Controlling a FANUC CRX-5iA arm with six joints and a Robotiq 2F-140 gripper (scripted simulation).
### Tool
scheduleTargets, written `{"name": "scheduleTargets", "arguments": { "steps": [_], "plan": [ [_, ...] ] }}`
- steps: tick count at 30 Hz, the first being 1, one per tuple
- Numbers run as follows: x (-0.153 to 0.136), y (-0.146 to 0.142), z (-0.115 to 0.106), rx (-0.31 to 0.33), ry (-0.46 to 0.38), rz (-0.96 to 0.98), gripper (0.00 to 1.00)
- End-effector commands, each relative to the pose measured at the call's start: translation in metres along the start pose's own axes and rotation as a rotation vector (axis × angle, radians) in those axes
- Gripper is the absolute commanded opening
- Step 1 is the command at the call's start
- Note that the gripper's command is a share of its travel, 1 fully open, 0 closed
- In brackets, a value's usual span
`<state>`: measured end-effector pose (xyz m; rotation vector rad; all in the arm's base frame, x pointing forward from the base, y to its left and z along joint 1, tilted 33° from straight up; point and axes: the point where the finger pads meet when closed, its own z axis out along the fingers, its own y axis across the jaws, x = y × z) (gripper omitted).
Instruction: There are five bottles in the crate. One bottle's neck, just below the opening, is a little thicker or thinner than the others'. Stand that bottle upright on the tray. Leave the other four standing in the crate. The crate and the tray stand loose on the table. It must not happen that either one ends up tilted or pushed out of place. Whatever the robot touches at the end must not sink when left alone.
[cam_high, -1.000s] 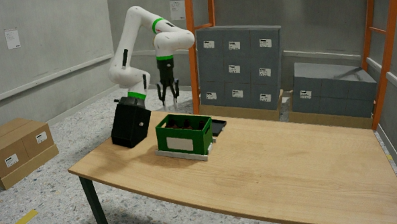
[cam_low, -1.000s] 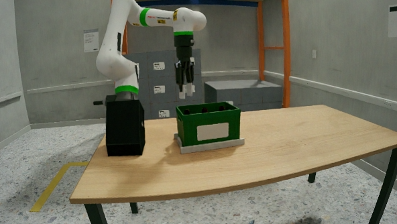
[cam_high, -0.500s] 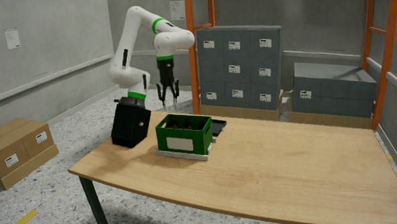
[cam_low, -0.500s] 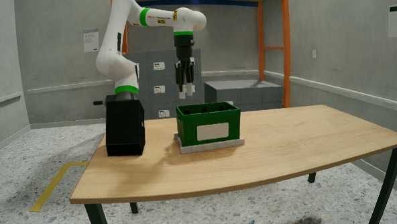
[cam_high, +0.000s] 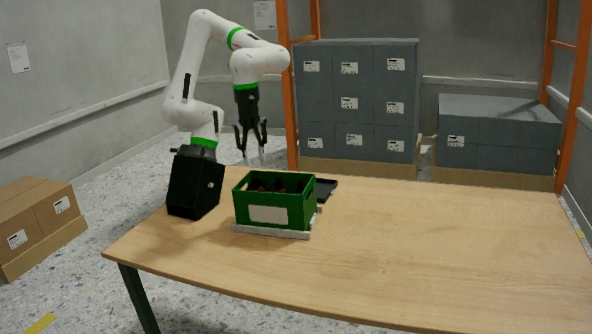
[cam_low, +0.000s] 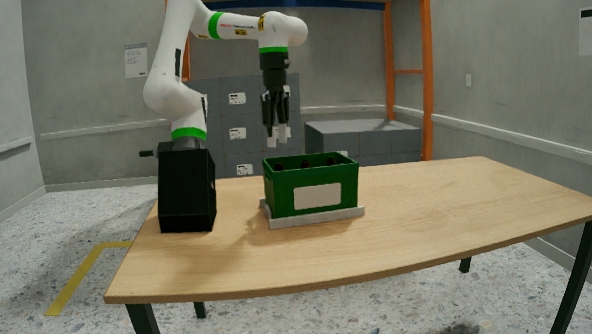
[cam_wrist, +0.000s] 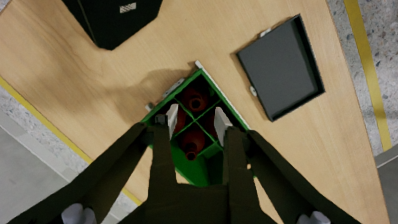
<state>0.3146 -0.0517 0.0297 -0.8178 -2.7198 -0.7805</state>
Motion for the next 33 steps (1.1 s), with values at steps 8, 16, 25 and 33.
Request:
{"name": "scheduleTargets", "arguments": {
  "steps": [8,16,25,33],
  "plan": [
    [0.0,0.0,0.002,0.0,-0.001,0.0,0.44],
    [0.0,0.0,0.008,0.001,-0.001,0.0,0.44],
    [-0.001,0.0,0.017,0.001,-0.001,0.0,0.44],
    [-0.001,0.0,0.027,0.001,-0.001,0.0,0.44]
  ]
}}
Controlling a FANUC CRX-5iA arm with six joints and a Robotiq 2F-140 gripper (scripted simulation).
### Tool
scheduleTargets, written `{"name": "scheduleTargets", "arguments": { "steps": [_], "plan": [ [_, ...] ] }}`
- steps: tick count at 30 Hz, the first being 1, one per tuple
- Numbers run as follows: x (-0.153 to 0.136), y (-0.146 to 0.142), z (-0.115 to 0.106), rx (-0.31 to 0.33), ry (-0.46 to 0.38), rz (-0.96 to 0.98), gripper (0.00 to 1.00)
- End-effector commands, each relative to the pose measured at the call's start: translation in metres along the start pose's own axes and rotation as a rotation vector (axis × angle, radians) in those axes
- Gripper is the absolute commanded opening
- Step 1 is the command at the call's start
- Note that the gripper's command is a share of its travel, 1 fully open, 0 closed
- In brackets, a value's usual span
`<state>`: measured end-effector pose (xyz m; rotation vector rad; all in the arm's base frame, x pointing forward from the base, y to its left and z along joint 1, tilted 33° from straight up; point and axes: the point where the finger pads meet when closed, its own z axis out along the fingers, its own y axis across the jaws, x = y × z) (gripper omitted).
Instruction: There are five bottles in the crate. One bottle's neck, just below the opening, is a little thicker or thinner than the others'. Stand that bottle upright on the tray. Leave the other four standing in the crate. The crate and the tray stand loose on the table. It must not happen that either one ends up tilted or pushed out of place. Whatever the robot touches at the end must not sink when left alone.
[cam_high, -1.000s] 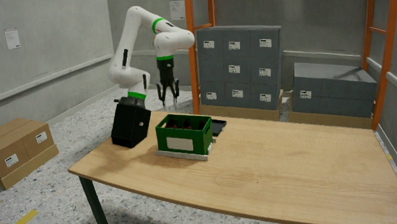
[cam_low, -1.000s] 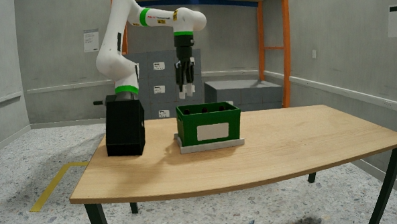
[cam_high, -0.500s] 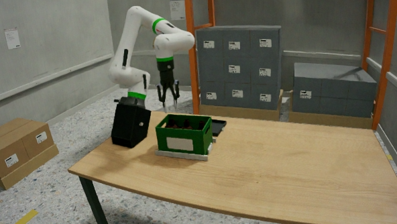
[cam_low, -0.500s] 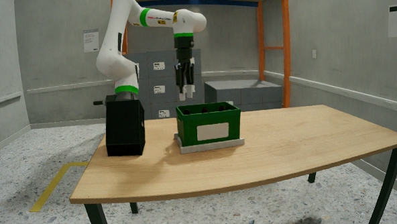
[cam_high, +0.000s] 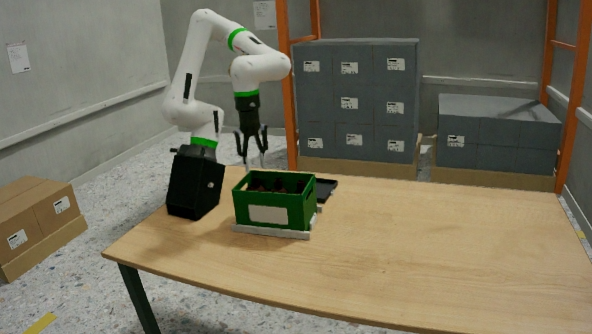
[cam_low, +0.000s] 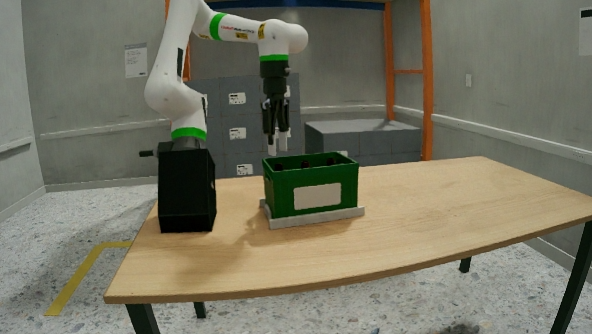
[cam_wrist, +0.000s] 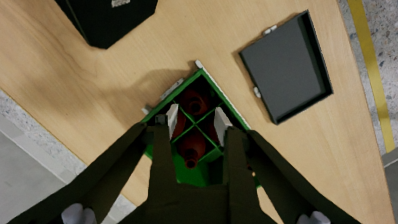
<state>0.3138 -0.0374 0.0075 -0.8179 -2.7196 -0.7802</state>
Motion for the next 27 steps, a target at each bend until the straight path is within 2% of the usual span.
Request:
{"name": "scheduleTargets", "arguments": {
  "steps": [1,14,27],
  "plan": [
    [-0.001,0.0,0.0,0.0,-0.001,0.0,0.44],
    [-0.001,0.0,0.014,0.0,-0.001,0.0,0.44],
    [-0.001,0.0,0.017,0.0,-0.001,0.0,0.44]
  ]
}}
